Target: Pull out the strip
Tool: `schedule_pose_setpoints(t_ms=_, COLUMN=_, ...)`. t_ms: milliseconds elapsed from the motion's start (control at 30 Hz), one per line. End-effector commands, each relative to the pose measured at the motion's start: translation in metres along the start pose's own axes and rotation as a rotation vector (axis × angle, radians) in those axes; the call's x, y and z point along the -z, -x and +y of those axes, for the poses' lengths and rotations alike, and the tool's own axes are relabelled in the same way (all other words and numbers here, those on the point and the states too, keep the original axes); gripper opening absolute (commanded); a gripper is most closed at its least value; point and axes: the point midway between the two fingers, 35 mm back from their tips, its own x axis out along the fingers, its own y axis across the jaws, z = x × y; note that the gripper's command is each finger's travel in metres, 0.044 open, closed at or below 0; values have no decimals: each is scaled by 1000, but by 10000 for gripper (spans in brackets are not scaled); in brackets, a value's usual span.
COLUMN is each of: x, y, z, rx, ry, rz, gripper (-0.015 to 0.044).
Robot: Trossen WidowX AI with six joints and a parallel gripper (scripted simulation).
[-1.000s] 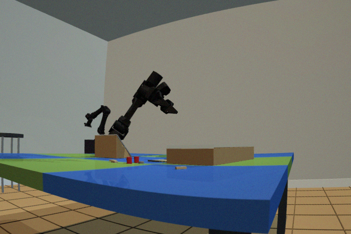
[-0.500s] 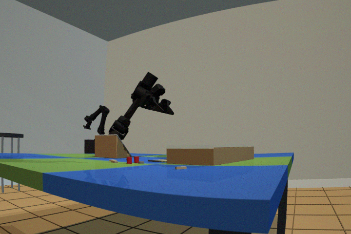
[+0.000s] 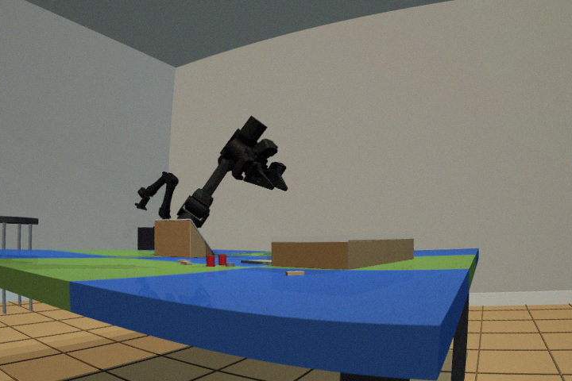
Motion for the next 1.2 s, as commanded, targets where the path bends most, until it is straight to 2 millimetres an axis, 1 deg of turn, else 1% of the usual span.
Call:
schedule_pose_setpoints(t_ms=0, x=-4, y=-30, z=12, rx=15, ry=-61, rz=151, gripper=190)
schedule_pose_setpoints(t_ms=233, x=-2, y=-75, z=47, rx=29, ry=-93, rz=423, gripper=6)
schedule_pose_setpoints(t_ms=267, x=0, y=-80, z=53, rx=32, ry=-95, rz=462, gripper=0)
schedule_pose_setpoints(t_ms=467, x=18, y=-108, z=91, rx=58, ry=-95, rz=703, gripper=0)
schedule_pose_setpoints(t_ms=533, x=26, y=-114, z=103, rx=70, ry=-92, rz=784, gripper=0)
schedule_pose_setpoints(t_ms=600, x=32, y=-118, z=111, rx=78, ry=-89, rz=834, gripper=0)
schedule_pose_setpoints(t_ms=1033, x=34, y=-118, z=111, rx=79, ry=-88, rz=843, gripper=0)
schedule_pose_setpoints(t_ms=1167, x=38, y=-122, z=111, rx=79, ry=-88, rz=843, gripper=0)
